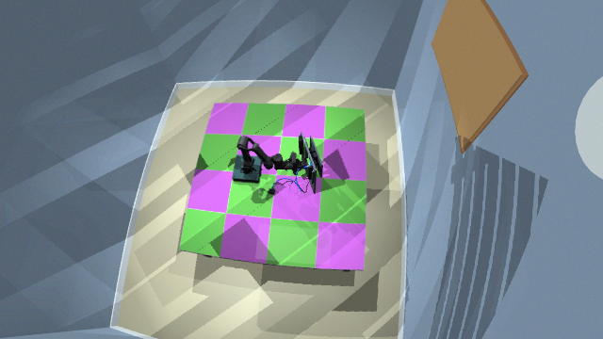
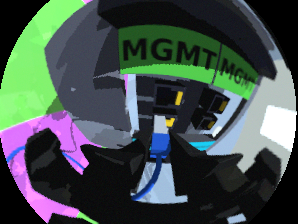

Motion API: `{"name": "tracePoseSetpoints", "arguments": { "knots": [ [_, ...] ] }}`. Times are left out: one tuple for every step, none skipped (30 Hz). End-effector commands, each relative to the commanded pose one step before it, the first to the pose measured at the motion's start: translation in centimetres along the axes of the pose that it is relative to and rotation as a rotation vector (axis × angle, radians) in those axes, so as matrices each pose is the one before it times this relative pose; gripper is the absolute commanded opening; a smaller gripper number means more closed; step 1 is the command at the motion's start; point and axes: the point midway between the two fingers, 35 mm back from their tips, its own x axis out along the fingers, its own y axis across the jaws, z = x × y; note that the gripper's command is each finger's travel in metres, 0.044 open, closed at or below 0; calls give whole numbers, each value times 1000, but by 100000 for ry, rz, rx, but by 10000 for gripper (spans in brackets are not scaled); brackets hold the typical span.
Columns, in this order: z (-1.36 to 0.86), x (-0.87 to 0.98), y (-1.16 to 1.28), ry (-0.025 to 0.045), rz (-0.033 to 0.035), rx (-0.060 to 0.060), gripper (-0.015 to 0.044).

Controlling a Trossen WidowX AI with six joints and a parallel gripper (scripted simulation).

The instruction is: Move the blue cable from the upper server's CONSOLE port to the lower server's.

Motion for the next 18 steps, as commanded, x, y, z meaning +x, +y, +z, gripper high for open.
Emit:
{"name": "tracePoseSetpoints", "arguments": {
  "knots": [
    [-2,189,-197,199,-748,14,0],
    [7,20,0,0,-7,2,0],
    [7,21,0,0,-7,3,0],
    [6,19,0,0,-6,2,0],
    [7,20,0,0,-6,2,0],
    [7,19,0,0,-6,2,0],
    [7,21,-1,0,-7,2,0],
    [6,19,-1,0,-6,2,0],
    [7,20,0,0,-6,2,0],
    [7,19,0,0,-6,2,0],
    [7,21,0,0,-7,2,0],
    [6,19,0,0,-6,2,0],
    [7,20,0,0,-7,2,0],
    [7,19,0,0,-6,2,0],
    [7,21,0,0,-7,2,0],
    [6,19,0,0,-6,2,0],
    [7,20,0,0,-7,2,0],
    [7,19,0,0,-6,2,0]
  ]
}}
